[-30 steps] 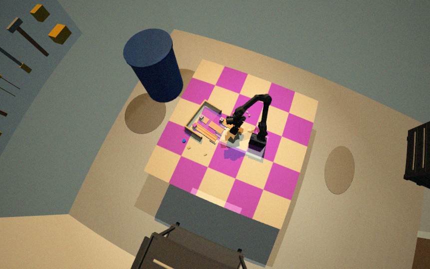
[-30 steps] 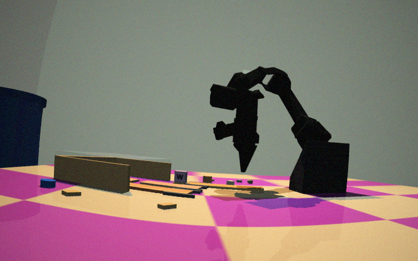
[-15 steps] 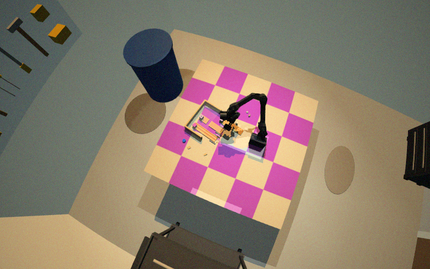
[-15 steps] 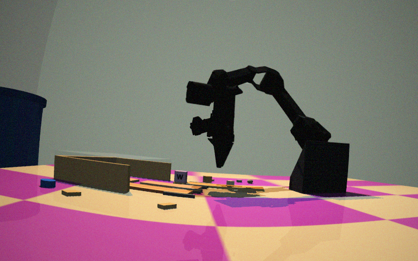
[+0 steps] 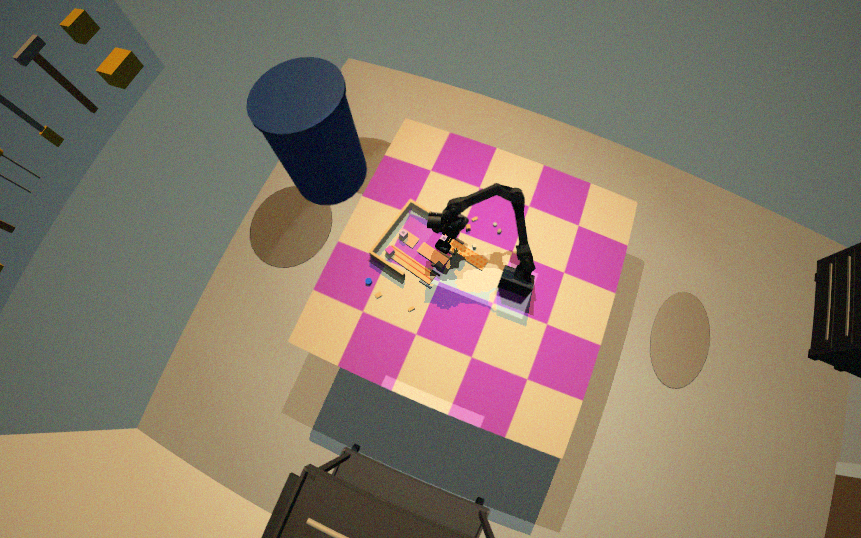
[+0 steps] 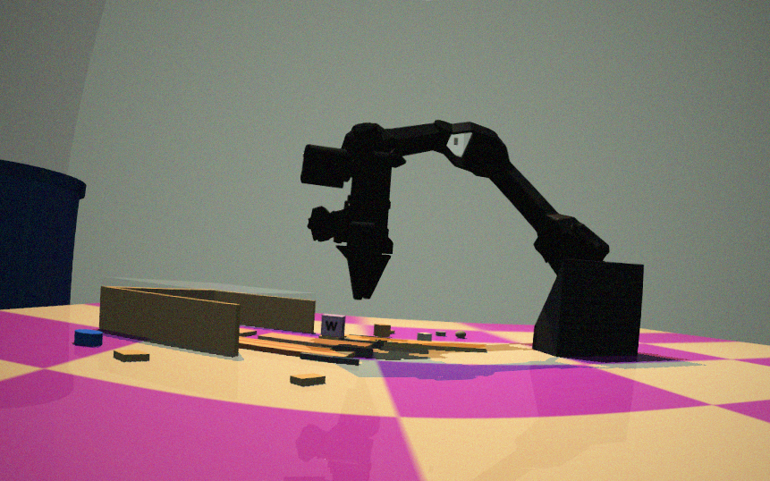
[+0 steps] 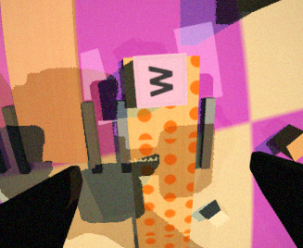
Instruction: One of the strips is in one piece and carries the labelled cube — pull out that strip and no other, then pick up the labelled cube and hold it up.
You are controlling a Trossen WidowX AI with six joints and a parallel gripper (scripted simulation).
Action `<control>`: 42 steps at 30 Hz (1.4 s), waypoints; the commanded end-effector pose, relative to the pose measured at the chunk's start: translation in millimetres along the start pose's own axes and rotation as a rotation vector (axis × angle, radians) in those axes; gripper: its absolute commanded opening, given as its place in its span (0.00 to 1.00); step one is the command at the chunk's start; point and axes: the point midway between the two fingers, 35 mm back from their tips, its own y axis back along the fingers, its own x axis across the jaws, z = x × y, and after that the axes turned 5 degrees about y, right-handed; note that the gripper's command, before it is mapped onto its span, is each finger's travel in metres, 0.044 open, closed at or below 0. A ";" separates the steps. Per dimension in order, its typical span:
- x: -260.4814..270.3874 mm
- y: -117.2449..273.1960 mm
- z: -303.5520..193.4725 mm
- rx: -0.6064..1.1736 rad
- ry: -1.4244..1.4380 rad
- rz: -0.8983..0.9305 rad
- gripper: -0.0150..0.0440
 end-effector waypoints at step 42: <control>-5.5 -49.4 40.3 -0.002 0.001 -0.005 0.68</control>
